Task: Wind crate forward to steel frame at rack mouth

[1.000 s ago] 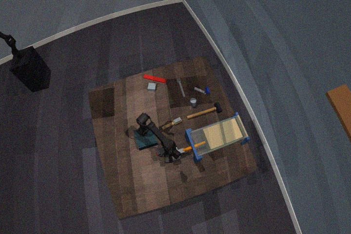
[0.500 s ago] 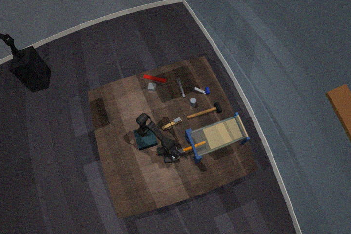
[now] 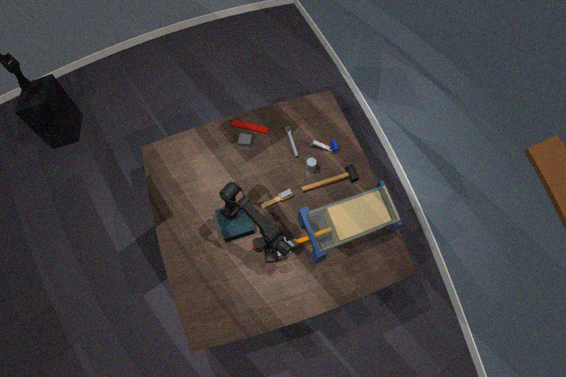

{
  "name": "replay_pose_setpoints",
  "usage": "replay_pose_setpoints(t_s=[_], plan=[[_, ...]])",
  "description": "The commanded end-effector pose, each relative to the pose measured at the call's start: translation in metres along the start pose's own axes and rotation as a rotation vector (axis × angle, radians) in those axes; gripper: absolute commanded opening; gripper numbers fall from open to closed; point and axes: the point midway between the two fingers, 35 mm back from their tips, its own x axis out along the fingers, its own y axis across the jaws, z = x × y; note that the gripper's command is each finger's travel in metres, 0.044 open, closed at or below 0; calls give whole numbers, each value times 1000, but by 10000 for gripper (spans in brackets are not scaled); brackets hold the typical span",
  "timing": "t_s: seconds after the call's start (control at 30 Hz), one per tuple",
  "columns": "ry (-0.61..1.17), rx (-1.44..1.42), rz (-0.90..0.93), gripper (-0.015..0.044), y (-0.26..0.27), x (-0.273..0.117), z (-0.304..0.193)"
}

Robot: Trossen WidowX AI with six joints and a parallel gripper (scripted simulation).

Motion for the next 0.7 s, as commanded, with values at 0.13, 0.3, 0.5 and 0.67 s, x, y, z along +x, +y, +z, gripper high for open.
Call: replay_pose_setpoints(t_s=[0.13, 0.3, 0.5, 0.67], plan=[[-6, -45, 3, 0, 2, 4, 0], [-6, -92, 7, 0, 4, 4, 0], [2, -70, 5, 79, 2, 0, 0], [2, -70, 5, 210, 2, 0, 0]])
